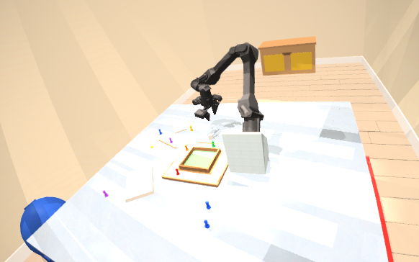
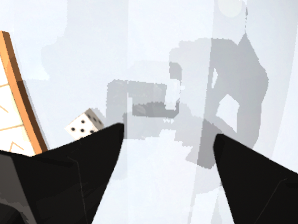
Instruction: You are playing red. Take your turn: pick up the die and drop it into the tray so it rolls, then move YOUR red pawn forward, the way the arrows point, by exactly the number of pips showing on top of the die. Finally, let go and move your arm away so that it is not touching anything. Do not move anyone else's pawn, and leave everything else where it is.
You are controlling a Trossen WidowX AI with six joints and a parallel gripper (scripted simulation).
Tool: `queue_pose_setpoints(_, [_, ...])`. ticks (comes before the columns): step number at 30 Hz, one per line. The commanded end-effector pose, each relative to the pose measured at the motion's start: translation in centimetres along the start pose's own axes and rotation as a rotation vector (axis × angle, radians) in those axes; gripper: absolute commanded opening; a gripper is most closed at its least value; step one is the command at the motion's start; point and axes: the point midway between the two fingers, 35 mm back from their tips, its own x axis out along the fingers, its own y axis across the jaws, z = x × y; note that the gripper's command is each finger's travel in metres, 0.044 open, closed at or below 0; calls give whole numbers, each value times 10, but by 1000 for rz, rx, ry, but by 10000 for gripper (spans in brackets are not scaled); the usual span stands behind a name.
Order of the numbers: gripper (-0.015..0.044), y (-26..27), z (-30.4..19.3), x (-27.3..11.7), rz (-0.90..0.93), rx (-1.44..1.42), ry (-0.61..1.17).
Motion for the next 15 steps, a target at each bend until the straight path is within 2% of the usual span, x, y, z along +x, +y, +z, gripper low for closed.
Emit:
queue_pose_setpoints(1, [275, 66, -28, 21, 191, -679, 69])
queue_pose_setpoints(15, [275, 69, -25, 22, 196, -697, 69])
